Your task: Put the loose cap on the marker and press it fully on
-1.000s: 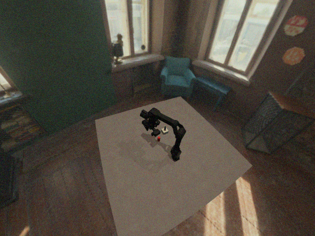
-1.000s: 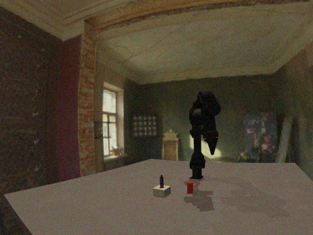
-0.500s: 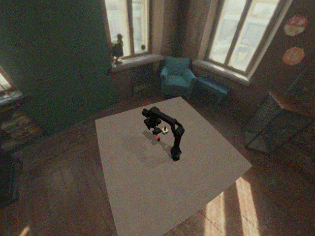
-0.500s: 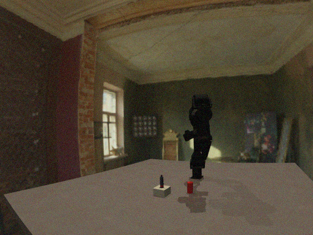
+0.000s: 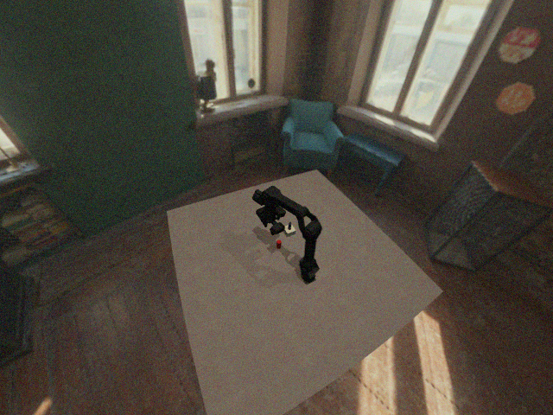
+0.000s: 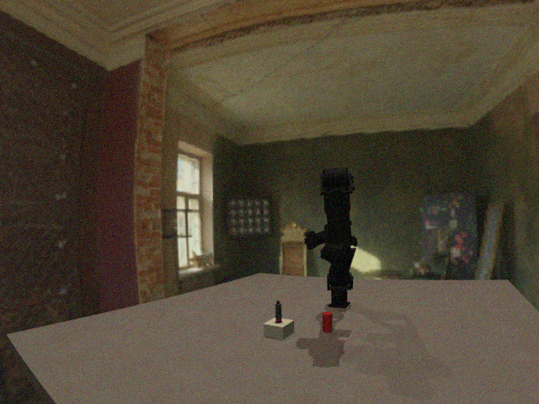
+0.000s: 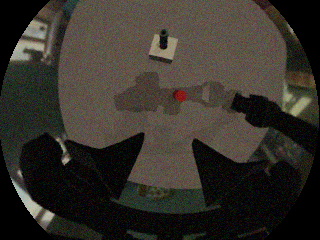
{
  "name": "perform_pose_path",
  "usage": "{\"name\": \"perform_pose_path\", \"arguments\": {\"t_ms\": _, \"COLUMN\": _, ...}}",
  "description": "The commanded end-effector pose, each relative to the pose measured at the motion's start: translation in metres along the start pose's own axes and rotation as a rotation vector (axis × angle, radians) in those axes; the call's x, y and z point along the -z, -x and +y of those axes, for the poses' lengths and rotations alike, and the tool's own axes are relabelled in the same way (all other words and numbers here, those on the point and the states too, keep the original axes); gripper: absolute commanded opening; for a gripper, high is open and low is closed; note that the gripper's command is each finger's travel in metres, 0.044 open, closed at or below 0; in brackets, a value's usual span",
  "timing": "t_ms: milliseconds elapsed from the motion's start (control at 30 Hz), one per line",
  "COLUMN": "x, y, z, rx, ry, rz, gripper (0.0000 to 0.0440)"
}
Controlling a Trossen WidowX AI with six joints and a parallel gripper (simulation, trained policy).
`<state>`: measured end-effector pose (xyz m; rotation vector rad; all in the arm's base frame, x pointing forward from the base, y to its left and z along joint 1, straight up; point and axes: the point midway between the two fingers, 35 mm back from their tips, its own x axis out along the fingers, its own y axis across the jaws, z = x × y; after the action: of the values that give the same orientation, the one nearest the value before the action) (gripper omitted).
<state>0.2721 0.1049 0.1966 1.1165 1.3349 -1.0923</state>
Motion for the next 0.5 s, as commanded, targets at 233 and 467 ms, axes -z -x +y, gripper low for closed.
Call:
{"name": "perform_pose_path", "arguments": {"t_ms": 233, "x": -0.018, "y": -0.014, "z": 0.001, "rx": 0.060, "ry": -0.024, "rz": -0.021, "gripper": 0.0322}}
{"name": "perform_pose_path", "arguments": {"t_ms": 467, "x": -0.027, "y": -0.023, "z": -0.003, "rx": 0.105, "ry": -0.036, "rz": -0.028, "gripper": 0.0321}}
